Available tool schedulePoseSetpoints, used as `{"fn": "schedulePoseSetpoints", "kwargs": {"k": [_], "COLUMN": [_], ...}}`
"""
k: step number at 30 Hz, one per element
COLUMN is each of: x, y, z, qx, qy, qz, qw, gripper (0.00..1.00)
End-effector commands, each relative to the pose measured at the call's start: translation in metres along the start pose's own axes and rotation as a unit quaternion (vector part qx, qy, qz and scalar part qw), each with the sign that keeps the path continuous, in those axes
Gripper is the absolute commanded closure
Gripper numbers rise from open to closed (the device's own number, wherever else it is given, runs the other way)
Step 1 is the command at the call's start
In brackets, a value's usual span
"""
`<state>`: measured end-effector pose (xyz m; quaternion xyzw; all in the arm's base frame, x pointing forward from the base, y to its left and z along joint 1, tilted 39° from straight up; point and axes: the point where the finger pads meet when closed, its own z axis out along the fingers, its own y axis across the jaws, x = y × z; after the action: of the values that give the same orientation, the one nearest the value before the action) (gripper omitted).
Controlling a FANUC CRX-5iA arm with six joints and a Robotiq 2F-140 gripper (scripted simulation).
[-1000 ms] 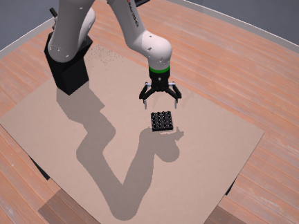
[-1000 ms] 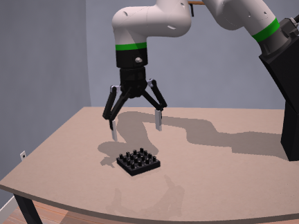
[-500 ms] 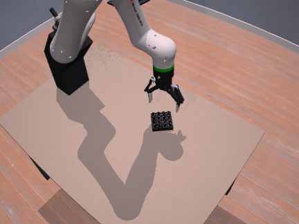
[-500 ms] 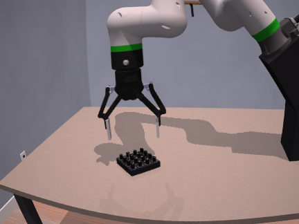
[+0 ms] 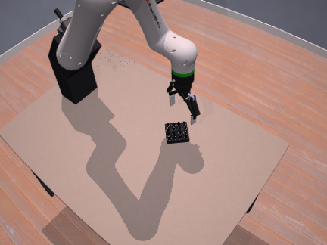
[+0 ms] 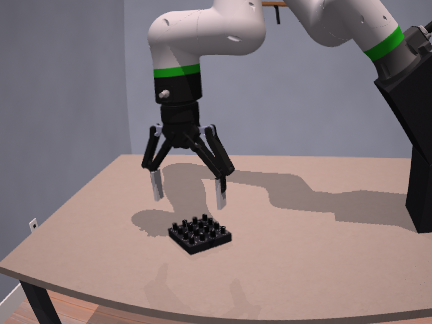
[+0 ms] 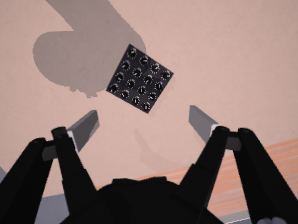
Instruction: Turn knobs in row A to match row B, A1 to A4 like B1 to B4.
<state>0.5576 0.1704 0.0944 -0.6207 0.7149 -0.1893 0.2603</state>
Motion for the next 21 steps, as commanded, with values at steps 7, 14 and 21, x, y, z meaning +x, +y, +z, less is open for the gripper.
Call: {"fn": "schedulePoseSetpoints", "kwargs": {"k": [7,14,21], "x": [-0.0138,-0.0148,-0.0148], "y": [0.0027,0.003,0.003], "z": [0.0009,0.0009,0.0009], "qx": [0.01,0.009,0.009], "qy": [0.002,0.002,0.002], "qz": [0.154,0.164,0.164], "qw": [0.988,0.986,0.986], "gripper": [0.0,0.0,0.88]}}
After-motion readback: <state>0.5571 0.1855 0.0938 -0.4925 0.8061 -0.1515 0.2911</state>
